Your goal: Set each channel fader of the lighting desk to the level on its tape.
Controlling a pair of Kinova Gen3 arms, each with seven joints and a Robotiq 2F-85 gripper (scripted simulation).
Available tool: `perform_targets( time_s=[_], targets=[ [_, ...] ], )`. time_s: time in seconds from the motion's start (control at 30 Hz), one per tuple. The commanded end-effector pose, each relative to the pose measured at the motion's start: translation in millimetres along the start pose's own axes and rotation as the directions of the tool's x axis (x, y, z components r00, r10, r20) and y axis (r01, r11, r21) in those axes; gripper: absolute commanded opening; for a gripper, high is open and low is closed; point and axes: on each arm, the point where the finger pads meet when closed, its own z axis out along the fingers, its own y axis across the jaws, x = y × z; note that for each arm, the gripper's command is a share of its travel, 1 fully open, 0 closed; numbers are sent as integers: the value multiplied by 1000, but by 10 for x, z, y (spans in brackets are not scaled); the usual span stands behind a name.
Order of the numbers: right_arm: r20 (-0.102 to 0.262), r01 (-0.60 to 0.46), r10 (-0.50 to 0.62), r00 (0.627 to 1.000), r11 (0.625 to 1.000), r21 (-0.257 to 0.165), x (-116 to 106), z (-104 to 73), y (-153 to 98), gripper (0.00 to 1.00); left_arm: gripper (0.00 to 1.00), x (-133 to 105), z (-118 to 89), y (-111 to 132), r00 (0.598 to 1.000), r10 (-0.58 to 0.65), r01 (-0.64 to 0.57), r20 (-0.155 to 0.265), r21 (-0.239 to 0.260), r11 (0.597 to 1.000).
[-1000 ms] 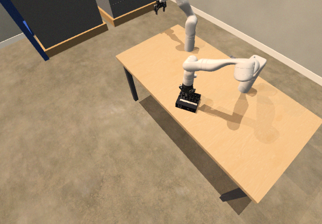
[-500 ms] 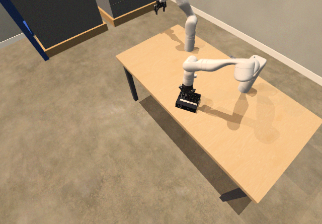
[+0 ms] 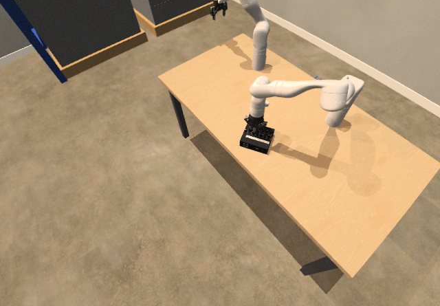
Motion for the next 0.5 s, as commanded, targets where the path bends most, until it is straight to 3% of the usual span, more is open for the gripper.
perform_targets(
  time_s=[0.0,0.47],
  targets=[
    [2,0,0,1000,1000,0,-3,-7,0,1000,99,-10,-8,-2,1000,-1,1,4,1,1000],
    [2,0,0,1000,1000,0,-3,-7,0,1000,99,41,-8,-2,1000,-1,1,3,1,1000]
  ],
)
